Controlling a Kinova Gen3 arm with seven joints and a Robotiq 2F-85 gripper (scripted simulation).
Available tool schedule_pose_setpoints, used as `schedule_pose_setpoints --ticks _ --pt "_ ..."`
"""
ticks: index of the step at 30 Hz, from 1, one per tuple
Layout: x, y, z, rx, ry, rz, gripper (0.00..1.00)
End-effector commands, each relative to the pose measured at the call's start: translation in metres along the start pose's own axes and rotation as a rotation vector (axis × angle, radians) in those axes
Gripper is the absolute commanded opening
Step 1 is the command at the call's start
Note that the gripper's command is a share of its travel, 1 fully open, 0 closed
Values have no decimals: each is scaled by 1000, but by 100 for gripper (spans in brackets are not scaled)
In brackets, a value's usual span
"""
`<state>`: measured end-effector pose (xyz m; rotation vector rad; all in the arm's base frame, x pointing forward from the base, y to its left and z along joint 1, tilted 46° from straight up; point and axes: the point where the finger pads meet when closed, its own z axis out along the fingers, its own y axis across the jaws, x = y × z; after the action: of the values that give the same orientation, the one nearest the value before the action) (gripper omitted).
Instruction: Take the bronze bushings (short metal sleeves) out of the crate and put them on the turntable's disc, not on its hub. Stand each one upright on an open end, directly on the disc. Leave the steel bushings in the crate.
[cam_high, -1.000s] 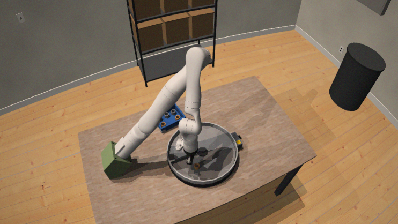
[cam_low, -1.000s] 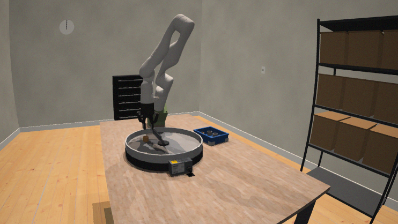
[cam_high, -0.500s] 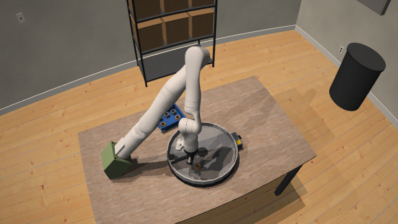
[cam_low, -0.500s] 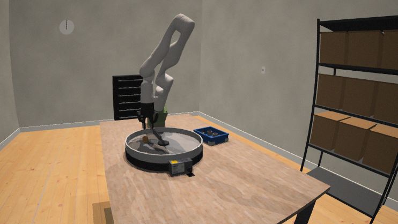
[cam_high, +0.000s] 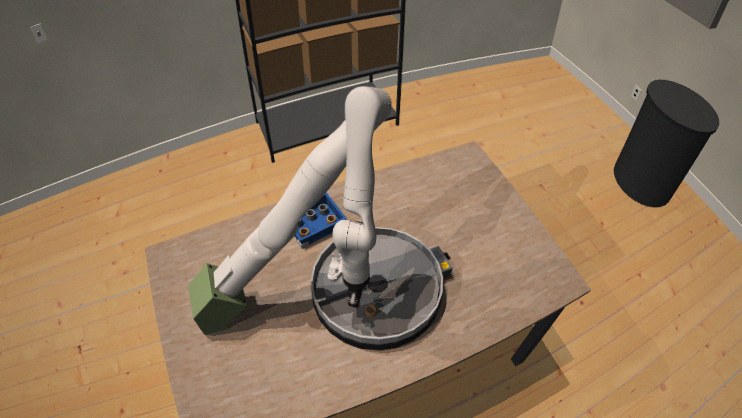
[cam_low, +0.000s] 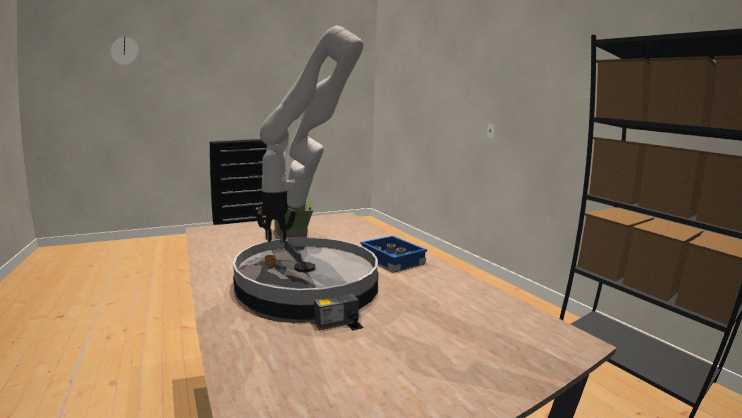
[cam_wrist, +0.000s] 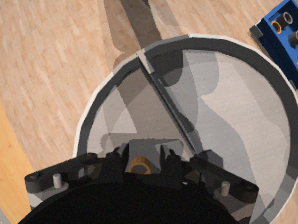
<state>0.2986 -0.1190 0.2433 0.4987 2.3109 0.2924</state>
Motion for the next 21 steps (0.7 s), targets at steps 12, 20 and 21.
schedule_pose_setpoints --ticks 12,20,21 --pt "0 0 0 0 -1 0 39" --pt "-3 6 -1 -9 -7 2 39" --pt "-3 8 -2 -12 -9 3 39"
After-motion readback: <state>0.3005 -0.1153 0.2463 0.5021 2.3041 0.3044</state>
